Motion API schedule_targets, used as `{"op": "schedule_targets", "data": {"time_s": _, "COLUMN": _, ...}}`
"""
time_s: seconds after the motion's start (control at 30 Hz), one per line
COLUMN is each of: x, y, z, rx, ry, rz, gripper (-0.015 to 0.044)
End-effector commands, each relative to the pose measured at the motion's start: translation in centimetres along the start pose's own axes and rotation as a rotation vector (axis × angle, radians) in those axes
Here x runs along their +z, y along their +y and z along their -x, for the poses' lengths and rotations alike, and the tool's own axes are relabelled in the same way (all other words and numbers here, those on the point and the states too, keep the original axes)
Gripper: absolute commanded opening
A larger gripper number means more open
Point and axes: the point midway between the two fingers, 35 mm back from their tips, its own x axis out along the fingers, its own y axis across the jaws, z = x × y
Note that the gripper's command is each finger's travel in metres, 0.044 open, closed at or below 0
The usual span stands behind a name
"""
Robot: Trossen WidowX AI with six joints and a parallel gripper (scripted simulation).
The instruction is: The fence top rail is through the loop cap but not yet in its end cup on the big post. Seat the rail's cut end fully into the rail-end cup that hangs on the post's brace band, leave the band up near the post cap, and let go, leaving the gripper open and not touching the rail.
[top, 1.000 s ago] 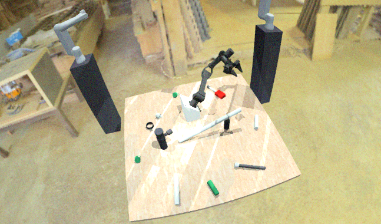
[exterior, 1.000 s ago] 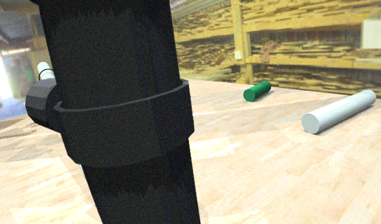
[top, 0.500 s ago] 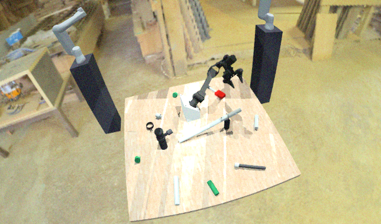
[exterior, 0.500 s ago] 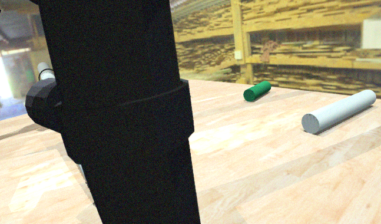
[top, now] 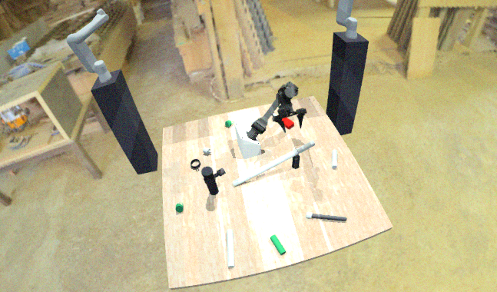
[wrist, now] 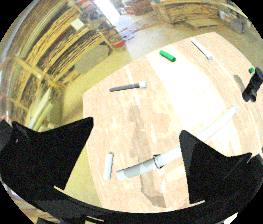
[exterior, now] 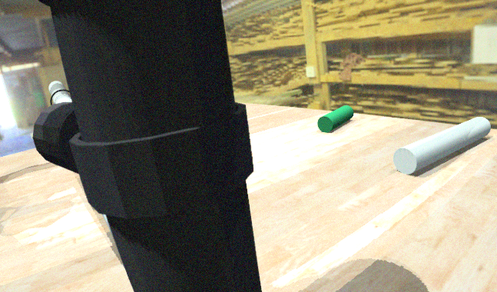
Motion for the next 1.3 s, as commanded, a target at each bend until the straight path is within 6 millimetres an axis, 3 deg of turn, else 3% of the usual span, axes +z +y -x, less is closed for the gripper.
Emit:
{"op": "schedule_targets", "data": {"time_s": 0.0, "x": 4.0, "y": -5.5, "z": -2.6, "rx": -0.104, "ry": 0.016, "rz": 0.117, "gripper": 0.0440}}
{"op": "schedule_targets", "data": {"time_s": 0.3, "x": 7.5, "y": -14.6, "z": -5.2, "rx": -0.212, "ry": 0.107, "rz": 0.293, "gripper": 0.0440}}
{"op": "schedule_targets", "data": {"time_s": 0.6, "x": 7.6, "y": -24.0, "z": -6.7, "rx": -0.245, "ry": 0.250, "rz": 0.463, "gripper": 0.0440}}
{"op": "schedule_targets", "data": {"time_s": 0.97, "x": 7.7, "y": -24.8, "z": -6.8, "rx": -0.239, "ry": 0.268, "rz": 0.510, "gripper": 0.0440}}
{"op": "schedule_targets", "data": {"time_s": 1.07, "x": 8.6, "y": -25.6, "z": -6.7, "rx": -0.216, "ry": 0.300, "rz": 0.651, "gripper": 0.0440}}
{"op": "schedule_targets", "data": {"time_s": 1.27, "x": 11.3, "y": -28.5, "z": -6.4, "rx": -0.114, "ry": 0.388, "rz": 1.093, "gripper": 0.0440}}
